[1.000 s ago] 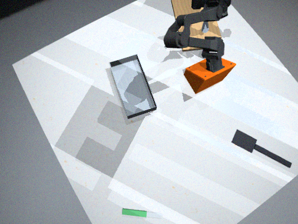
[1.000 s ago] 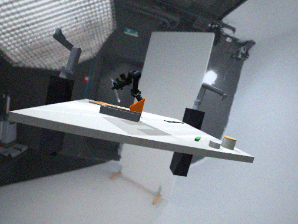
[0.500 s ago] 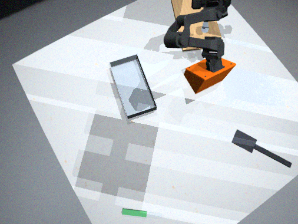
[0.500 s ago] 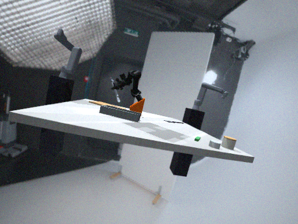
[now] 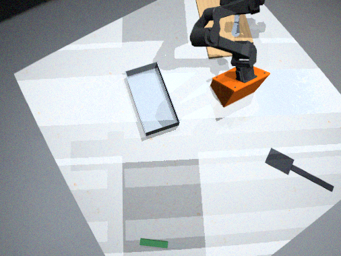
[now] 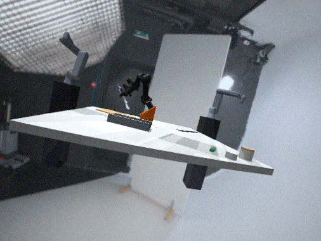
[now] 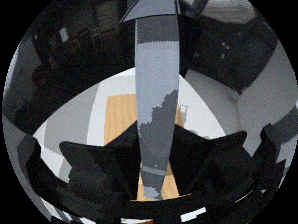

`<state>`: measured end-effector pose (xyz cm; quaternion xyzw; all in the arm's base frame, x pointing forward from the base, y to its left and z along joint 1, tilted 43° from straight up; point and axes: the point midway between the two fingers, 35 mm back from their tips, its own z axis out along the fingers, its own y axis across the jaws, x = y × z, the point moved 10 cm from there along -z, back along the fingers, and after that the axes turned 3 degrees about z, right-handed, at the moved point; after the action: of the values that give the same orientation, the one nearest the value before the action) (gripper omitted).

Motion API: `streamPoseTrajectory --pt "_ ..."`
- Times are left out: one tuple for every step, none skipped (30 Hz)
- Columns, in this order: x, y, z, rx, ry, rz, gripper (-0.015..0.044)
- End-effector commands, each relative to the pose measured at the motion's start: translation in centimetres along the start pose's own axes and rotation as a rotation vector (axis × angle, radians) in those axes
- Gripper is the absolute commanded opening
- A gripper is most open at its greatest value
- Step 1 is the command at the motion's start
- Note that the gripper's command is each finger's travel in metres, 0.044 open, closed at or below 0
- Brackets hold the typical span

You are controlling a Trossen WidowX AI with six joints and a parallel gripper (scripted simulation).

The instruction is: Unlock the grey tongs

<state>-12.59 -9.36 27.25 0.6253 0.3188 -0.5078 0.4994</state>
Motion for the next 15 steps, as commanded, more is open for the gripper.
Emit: streamPoseTrajectory --pt "-0.7 0.0 0.5 0.017 0.035 0.0 -0.015" --pt "-0.9 0.0 0.6 0.021 0.047 0.001 -0.015" --pt "-1.1 -0.1 0.7 0.025 0.059 0.003 -0.015" --pt "-1.2 -0.1 0.9 0.029 0.071 0.004 -0.015" --pt "-1.4 -0.1 1.0 0.032 0.083 0.005 -0.015" --pt "-1.5 -0.1 1.1 0.036 0.096 0.007 -0.015" --pt "-1.7 -0.1 1.3 0.039 0.109 0.008 -0.015" --pt "-1.8 -0.1 1.4 0.042 0.121 0.008 -0.015" --pt "-1.9 -0.1 1.5 0.044 0.134 0.008 -0.015" --pt "-2.1 -0.1 1.7 0.047 0.147 0.009 -0.015" --pt "-2.2 -0.1 1.8 0.05 0.16 0.01 -0.015" --pt "-2.4 -0.1 1.9 0.053 0.173 0.01 -0.015" --pt "-2.5 -0.1 2.0 0.056 0.187 0.011 -0.015" --pt "-2.6 -0.1 2.2 0.058 0.2 0.011 -0.015" --pt "-2.8 -0.1 2.3 0.061 0.214 0.011 -0.015"
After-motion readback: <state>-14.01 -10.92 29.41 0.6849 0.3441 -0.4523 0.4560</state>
